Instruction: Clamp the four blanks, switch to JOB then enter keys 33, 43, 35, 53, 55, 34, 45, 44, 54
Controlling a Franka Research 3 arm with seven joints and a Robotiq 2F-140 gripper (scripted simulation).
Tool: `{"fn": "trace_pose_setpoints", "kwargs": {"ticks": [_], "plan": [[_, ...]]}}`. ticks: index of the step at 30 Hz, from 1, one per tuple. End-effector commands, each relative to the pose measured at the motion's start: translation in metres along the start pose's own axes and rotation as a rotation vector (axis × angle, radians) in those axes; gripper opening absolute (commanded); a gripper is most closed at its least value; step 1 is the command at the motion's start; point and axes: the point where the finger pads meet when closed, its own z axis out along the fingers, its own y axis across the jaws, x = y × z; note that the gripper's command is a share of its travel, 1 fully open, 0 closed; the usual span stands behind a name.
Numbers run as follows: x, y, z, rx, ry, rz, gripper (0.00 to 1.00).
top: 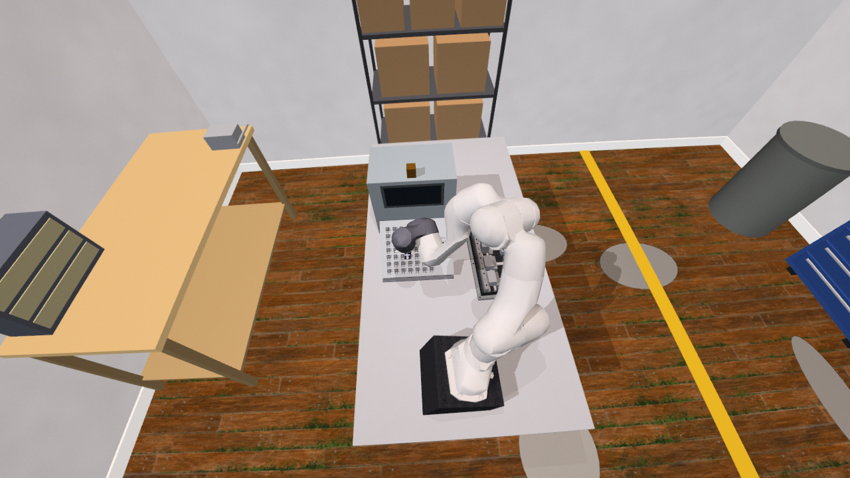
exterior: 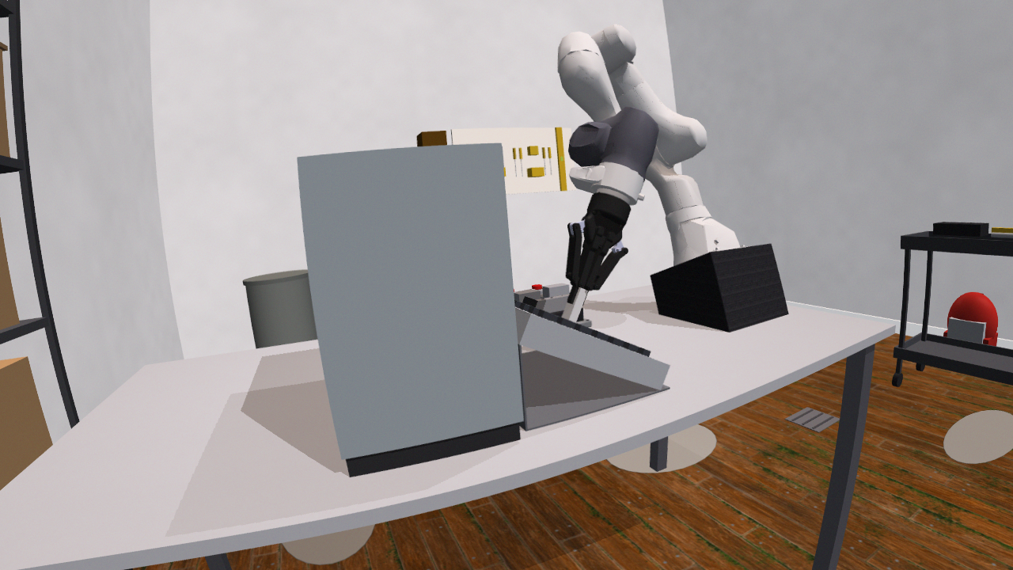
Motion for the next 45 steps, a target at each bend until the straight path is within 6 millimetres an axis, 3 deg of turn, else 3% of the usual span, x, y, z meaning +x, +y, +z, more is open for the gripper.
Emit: {"fn": "trace_pose_setpoints", "kwargs": {"ticks": [1,28,45], "plan": [[0.000,0.000,0.002,-0.001,-0.003,0.005,0.00],[0.000,0.000,0.001,-0.001,-0.003,0.005,0.00],[0.000,0.000,-0.020,-0.001,-0.003,0.005,0.00]]}}
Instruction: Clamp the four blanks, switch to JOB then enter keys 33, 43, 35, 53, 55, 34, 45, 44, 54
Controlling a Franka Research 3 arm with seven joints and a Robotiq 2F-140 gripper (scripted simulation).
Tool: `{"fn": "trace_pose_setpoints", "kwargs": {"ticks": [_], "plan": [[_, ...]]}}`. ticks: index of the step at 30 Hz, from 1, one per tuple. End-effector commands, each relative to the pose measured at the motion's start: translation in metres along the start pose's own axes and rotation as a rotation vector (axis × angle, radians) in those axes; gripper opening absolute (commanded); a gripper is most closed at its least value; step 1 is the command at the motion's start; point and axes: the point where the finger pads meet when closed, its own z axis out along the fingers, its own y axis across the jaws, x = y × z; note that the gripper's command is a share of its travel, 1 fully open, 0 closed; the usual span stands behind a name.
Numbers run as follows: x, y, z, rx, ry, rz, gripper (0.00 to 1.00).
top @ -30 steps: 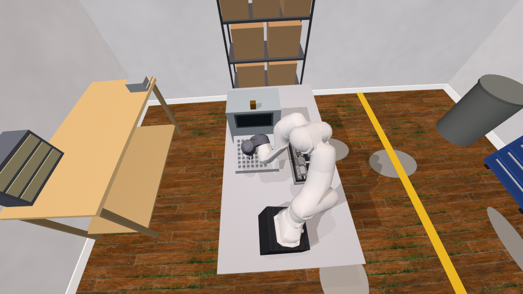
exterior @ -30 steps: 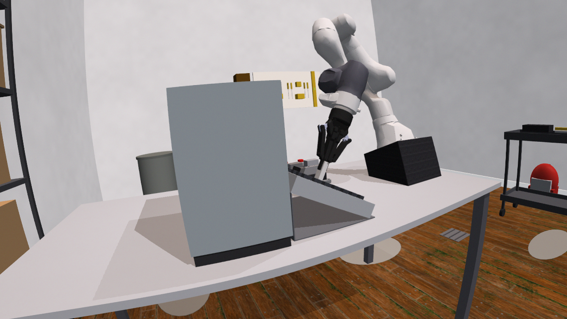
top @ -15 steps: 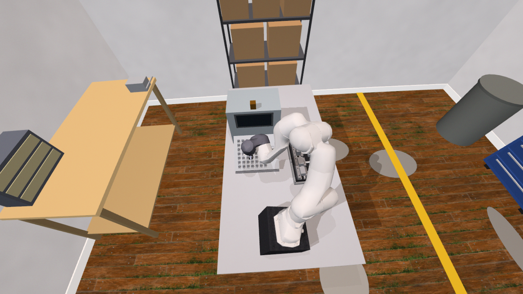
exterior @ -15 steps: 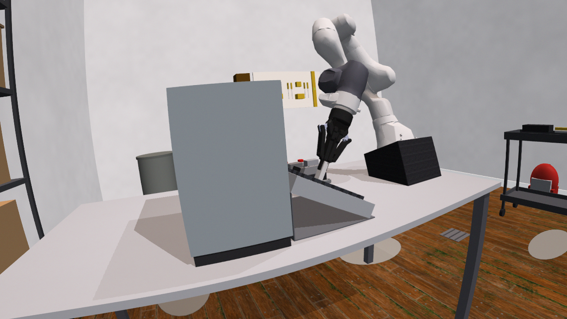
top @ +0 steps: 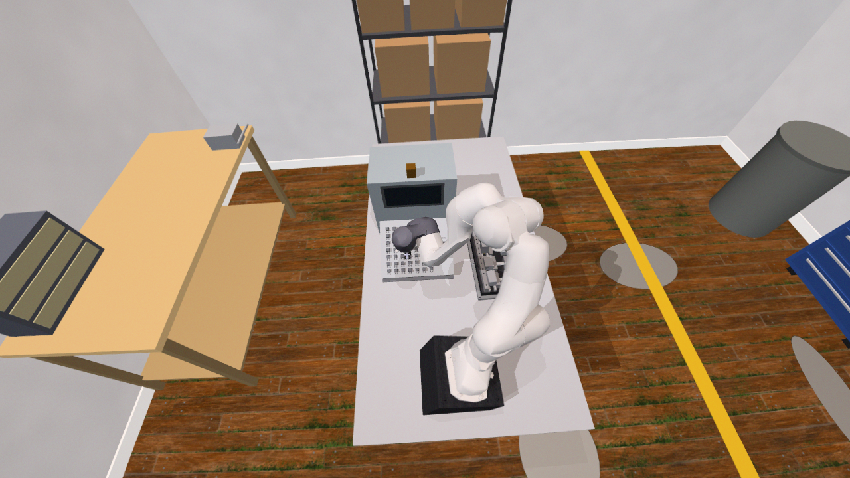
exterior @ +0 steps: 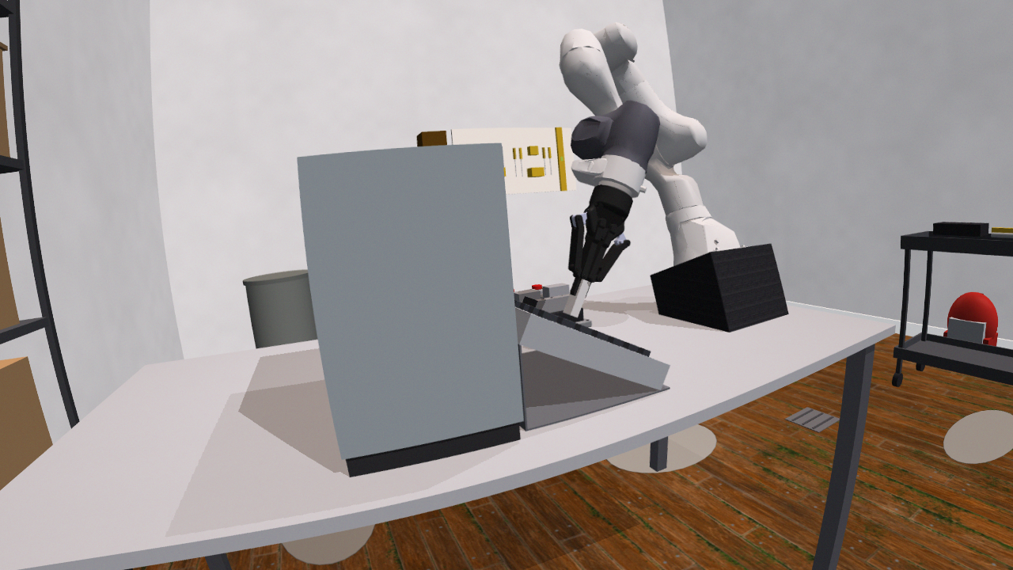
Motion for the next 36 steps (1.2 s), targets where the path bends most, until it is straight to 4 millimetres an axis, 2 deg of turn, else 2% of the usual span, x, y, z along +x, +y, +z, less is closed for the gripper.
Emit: {"fn": "trace_pose_setpoints", "kwargs": {"ticks": [1,10,36], "plan": [[0.000,0.000,-0.007,0.000,0.002,-0.007,0.00],[0.000,0.000,-0.018,0.000,0.002,-0.007,0.00],[0.000,0.000,-0.020,0.000,0.002,-0.007,0.00]]}}
